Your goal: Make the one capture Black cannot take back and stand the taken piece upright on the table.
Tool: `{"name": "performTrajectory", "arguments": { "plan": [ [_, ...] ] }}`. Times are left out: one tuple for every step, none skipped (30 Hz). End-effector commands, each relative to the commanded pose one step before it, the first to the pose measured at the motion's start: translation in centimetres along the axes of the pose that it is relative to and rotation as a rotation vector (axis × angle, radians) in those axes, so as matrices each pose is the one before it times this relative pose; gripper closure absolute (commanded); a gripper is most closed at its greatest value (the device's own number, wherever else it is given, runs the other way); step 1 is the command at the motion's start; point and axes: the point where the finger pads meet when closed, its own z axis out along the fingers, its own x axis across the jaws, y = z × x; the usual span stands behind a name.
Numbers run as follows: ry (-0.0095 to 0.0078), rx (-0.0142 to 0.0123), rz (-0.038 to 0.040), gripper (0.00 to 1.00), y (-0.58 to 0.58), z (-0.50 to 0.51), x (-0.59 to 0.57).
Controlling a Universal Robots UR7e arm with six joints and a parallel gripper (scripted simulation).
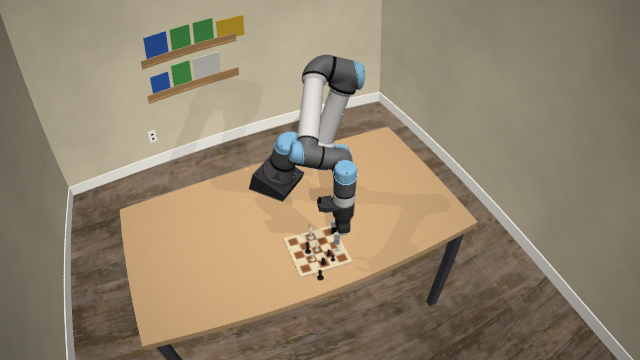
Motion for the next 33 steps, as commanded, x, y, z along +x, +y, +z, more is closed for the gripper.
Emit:
{"name": "performTrajectory", "arguments": {
  "plan": [
    [-0.0043, -0.01394, -0.17465, 0.0, 0.811, -0.105, 1.104],
    [-0.00006, -0.00005, -0.02641, 0.0, 0.176, 0.01, 0.166],
    [-0.00006, -0.00005, -0.02389, 0.0, 0.163, 0.01, 0.147],
    [-0.00005, -0.00004, -0.02135, 0.0, 0.149, 0.009, 0.128],
    [-0.00005, -0.00004, -0.01882, 0.0, 0.134, 0.009, 0.11],
    [-0.00004, -0.00003, -0.01633, 0.0, 0.118, 0.008, 0.094],
    [-0.00004, -0.00003, -0.01391, 0.0, 0.102, 0.007, 0.079],
    [-0.00003, -0.00002, -0.01157, 0.0, 0.086, 0.006, 0.064],
    [-0.00003, -0.00002, -0.00936, 0.0, 0.07, 0.005, 0.051],
    [-0.00002, -0.00002, -0.0073, 0.0, 0.055, 0.004, 0.04],
    [-0.00002, -0.00001, -0.00542, 0.0, 0.041, 0.003, 0.029],
    [-0.00001, -0.00001, -0.00377, 0.0, 0.029, 0.002, 0.02],
    [-0.00001, 0.0, -0.00236, 0.0, 0.018, 0.001, 0.013],
    [0.0, 0.0, -0.00126, 0.0, 0.01, 0.001, 0.007],
    [0.0, 0.0, 0.0, 0.0, 0.0, 0.0, 0.0],
    [0.0, 0.0, 0.0, 0.0, 0.0, 0.0, 0.0],
    [0.0, 0.0, -0.00048, 0.0, 0.004, 0.0, 0.003],
    [0.0, 0.0, -0.00007, 0.0, 0.001, 0.0, 0.0],
    [0.0, 0.0, 0.0, 0.21, 0.0, 0.0, 0.0],
    [0.0, 0.0, 0.0, 0.21, 0.0, 0.0, 0.0],
    [0.0, 0.0, 0.0, 0.21, 0.0, 0.0, 0.0],
    [0.0, 0.0, 0.0, 0.21, 0.0, 0.0, 0.0],
    [0.0, 0.0, 0.0, 0.21, 0.0, 0.0, 0.0],
    [0.0, 0.0, 0.0, 0.21, 0.0, 0.0, 0.0],
    [0.0, 0.0, 0.0, 0.21, 0.0, 0.0, 0.0],
    [0.0, 0.0, 0.0, 0.21, 0.0, 0.0, 0.0],
    [0.0, 0.0, 0.0, 0.21, 0.0, 0.0, 0.0],
    [0.0, 0.0, 0.0, 0.21, 0.0, 0.0, 0.0],
    [0.0, 0.0, 0.0, 0.21, 0.0, 0.0, 0.0],
    [0.0, 0.0, 0.0, 0.21, 0.0, 0.0, 0.0],
    [0.0, 0.0, 0.0, 0.21, 0.0, 0.0, 0.0],
    [0.0, 0.0, 0.0, 0.21, 0.0, 0.0, 0.0],
    [0.0, 0.0, 0.0, 0.21, 0.0, 0.0, 0.0]
  ]
}}
